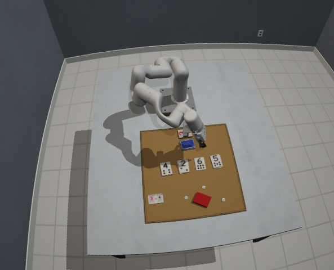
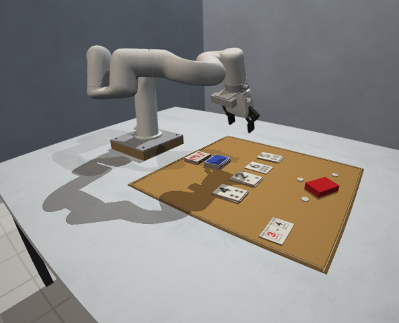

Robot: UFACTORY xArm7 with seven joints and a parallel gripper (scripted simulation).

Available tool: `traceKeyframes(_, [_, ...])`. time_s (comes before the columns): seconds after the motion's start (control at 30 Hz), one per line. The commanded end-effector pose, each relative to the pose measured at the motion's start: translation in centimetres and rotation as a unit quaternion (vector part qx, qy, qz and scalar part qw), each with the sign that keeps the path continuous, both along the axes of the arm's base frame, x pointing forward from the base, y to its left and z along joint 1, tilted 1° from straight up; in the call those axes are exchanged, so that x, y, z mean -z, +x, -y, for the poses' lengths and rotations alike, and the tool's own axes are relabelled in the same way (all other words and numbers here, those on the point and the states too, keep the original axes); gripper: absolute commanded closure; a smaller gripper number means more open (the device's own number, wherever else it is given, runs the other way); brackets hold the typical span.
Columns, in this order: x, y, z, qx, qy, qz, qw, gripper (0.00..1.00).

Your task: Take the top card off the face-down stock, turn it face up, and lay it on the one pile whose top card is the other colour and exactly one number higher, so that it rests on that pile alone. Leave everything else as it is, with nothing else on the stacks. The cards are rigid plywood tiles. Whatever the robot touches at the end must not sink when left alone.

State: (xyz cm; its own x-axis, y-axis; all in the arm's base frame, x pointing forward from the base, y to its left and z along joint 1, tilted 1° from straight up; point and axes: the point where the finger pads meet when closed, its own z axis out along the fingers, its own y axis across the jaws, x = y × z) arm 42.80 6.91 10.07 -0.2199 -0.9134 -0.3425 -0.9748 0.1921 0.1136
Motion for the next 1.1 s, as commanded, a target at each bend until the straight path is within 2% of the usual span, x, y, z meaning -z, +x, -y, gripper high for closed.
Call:
traceKeyframes(0.0, [2.1, -2.4, 3.6, -0.061, -0.080, 0.033, 0.994, 0.00])
traceKeyframes(0.13, [2.1, -2.4, 3.6, -0.061, -0.080, 0.033, 0.994, 0.00])
traceKeyframes(0.17, [2.9, -3.4, 5.2, -0.088, -0.116, 0.039, 0.989, 0.00])
traceKeyframes(0.63, [2.9, -3.4, 5.2, -0.088, -0.116, 0.039, 0.989, 0.00])
traceKeyframes(0.7, [3.8, -4.7, 7.2, -0.121, -0.159, 0.045, 0.979, 0.00])
traceKeyframes(1.07, [3.8, -4.7, 7.2, -0.121, -0.159, 0.045, 0.979, 0.00])
